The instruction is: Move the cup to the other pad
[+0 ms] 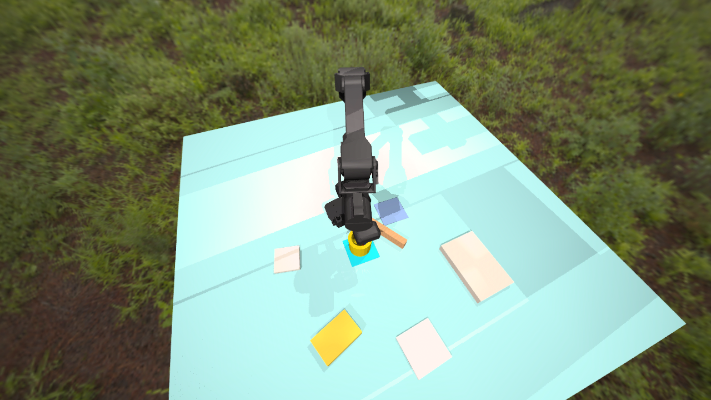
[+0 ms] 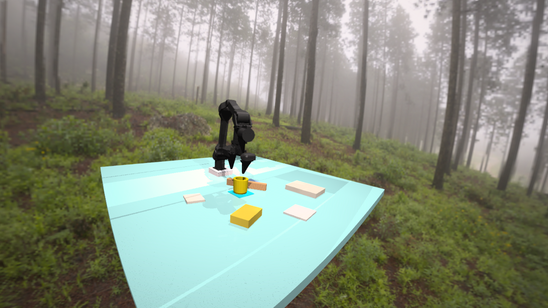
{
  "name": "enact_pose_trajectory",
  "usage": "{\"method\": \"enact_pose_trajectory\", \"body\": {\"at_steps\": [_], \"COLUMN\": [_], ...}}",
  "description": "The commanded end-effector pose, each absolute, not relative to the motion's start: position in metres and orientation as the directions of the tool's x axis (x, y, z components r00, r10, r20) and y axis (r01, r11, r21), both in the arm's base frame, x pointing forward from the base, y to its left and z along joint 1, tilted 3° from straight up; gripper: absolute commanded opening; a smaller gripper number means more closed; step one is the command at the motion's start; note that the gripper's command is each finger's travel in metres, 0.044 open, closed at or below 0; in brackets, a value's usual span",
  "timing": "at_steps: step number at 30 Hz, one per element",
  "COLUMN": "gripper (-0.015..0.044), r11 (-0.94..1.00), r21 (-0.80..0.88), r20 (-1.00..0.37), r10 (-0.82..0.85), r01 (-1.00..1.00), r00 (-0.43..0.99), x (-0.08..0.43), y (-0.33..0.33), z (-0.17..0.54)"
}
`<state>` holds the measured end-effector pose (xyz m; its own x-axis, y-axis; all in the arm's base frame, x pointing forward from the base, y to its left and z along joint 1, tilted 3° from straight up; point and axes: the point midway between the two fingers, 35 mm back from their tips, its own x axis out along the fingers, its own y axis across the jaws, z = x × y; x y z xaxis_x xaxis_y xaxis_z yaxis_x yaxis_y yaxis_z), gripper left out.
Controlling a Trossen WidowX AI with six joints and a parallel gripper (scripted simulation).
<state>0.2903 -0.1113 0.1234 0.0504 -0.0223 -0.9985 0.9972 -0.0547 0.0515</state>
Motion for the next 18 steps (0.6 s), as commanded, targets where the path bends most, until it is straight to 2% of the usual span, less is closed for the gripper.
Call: {"method": "enact_pose_trajectory", "body": {"at_steps": [1, 18], "gripper": [0.0440, 0.0440], "r11": [-0.053, -0.054], "r21": [0.064, 0.065], "r20": [-0.998, -0.998], "r10": [-0.025, -0.028], "r01": [0.997, 0.996], "r00": [0.062, 0.064], "x": [0.291, 0.288], "y": [-0.112, -0.112], "z": [0.139, 0.173]}}
